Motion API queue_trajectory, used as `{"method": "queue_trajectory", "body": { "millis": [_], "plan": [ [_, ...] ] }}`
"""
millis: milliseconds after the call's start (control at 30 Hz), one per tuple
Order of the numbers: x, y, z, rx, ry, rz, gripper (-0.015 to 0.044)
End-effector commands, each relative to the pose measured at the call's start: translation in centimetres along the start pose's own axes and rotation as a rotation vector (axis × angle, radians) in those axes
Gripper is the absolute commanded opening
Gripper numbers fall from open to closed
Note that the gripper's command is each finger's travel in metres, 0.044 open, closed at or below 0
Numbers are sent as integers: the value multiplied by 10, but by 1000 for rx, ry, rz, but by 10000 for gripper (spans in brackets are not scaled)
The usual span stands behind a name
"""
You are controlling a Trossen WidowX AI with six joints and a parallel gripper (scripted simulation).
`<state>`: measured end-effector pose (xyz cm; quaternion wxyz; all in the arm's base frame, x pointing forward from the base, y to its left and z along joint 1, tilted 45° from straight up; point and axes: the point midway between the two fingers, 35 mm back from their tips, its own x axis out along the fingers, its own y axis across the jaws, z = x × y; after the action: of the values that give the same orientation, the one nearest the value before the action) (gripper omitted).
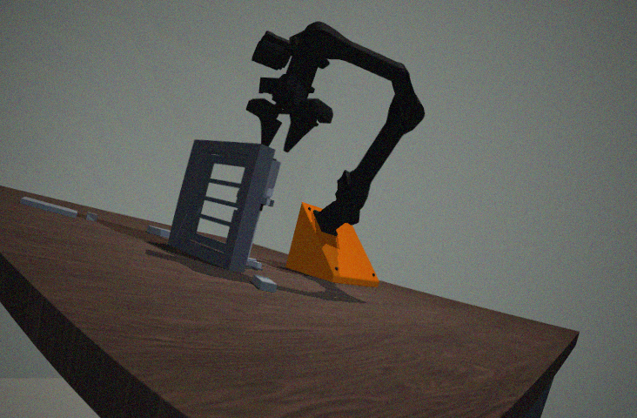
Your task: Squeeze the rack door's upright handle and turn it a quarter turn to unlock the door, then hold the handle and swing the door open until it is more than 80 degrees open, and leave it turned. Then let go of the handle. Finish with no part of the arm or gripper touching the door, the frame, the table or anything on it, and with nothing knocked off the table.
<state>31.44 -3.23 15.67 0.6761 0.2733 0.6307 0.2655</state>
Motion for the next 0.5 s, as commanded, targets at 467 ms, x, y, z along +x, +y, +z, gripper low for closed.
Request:
{"method": "queue_trajectory", "body": {
  "millis": [467],
  "plan": [
    [32, 0, 0, 23, 36, 6, 283]
  ]
}}
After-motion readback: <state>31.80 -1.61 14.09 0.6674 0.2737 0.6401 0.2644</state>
